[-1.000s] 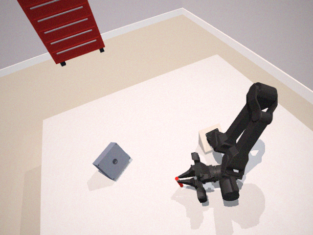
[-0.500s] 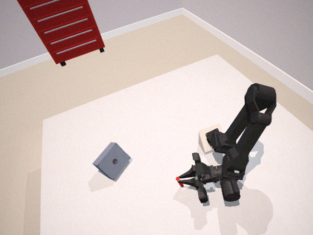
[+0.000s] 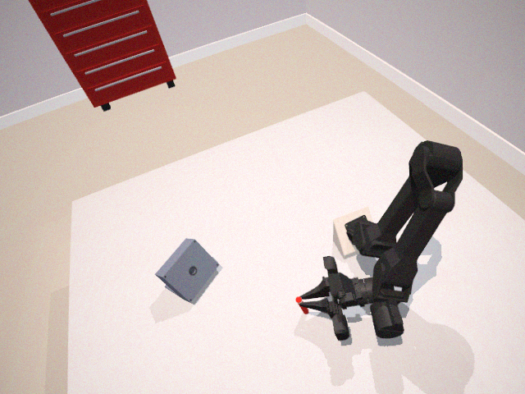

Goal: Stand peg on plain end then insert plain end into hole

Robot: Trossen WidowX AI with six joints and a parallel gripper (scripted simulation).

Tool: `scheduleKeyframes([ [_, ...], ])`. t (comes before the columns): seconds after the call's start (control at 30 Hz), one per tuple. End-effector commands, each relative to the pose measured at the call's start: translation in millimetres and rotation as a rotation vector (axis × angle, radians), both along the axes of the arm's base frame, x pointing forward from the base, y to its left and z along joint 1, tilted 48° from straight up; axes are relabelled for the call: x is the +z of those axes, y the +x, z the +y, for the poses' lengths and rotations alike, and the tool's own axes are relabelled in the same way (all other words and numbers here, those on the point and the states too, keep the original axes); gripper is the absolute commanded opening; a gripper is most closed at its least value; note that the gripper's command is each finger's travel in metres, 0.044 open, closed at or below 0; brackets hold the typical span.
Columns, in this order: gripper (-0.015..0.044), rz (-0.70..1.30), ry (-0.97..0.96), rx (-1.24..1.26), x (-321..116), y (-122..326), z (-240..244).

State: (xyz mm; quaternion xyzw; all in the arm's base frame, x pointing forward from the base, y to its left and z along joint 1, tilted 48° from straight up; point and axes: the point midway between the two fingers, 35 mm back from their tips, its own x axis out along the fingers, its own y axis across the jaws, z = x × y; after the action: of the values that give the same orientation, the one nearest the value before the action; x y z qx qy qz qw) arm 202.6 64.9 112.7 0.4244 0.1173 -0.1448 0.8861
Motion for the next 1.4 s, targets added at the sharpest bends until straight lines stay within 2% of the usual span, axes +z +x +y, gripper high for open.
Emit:
scheduleKeyframes([
  [0.0,0.0050,0.001,0.000,0.001,-0.9,-1.2,1.6],
  [1.37,0.0050,-0.046,-0.009,-0.075,-3.1,-7.2,5.7],
])
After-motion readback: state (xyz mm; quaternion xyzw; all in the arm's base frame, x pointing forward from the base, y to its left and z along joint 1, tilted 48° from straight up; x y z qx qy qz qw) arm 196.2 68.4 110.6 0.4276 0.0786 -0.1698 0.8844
